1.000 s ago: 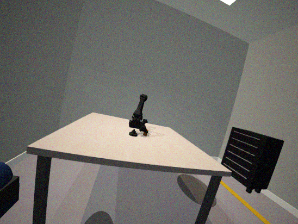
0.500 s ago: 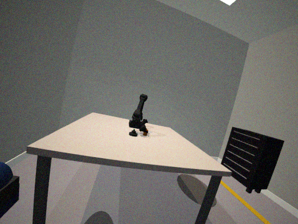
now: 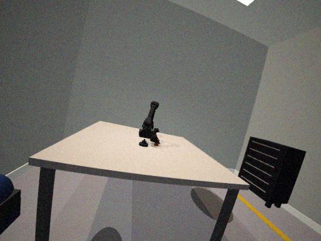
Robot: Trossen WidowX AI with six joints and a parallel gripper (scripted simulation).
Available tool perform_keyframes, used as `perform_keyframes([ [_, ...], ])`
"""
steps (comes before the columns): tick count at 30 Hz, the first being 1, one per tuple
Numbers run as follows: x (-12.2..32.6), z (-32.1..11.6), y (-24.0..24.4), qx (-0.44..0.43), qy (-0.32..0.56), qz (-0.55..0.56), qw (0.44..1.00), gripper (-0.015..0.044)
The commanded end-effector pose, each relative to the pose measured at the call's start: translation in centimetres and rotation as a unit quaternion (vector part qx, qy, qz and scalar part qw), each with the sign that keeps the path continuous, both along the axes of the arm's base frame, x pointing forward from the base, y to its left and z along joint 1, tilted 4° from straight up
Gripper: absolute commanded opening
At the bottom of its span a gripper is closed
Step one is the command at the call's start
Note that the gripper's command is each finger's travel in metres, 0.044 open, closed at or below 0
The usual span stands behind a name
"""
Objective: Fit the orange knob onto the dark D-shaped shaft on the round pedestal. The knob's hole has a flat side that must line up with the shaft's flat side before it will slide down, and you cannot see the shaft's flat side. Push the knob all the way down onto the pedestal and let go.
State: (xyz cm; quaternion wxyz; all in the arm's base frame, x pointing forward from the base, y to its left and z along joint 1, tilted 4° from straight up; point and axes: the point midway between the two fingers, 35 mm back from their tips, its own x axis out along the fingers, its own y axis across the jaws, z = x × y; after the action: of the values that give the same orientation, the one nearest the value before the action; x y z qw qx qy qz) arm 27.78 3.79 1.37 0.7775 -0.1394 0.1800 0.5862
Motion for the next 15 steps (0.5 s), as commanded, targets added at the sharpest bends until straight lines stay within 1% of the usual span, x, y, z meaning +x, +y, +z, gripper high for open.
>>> perform_keyframes([
  [1,0.0,0.0,0.0,0.001,0.0,0.0,1.0,0.044],
  [4,0.1,1.0,-0.1,0.001,0.0,0.0,1.0,0.044],
  [7,0.2,5.6,-0.5,0.0,0.0,0.0,1.0,0.044],
  [9,-0.1,7.7,-0.5,0.0,0.0,0.0,1.0,0.044],
  [13,-0.1,8.0,-0.4,-0.007,0.005,0.003,1.0,0.044],
  [15,-0.3,7.6,0.1,-0.06,0.042,0.024,0.997,0.044],
])
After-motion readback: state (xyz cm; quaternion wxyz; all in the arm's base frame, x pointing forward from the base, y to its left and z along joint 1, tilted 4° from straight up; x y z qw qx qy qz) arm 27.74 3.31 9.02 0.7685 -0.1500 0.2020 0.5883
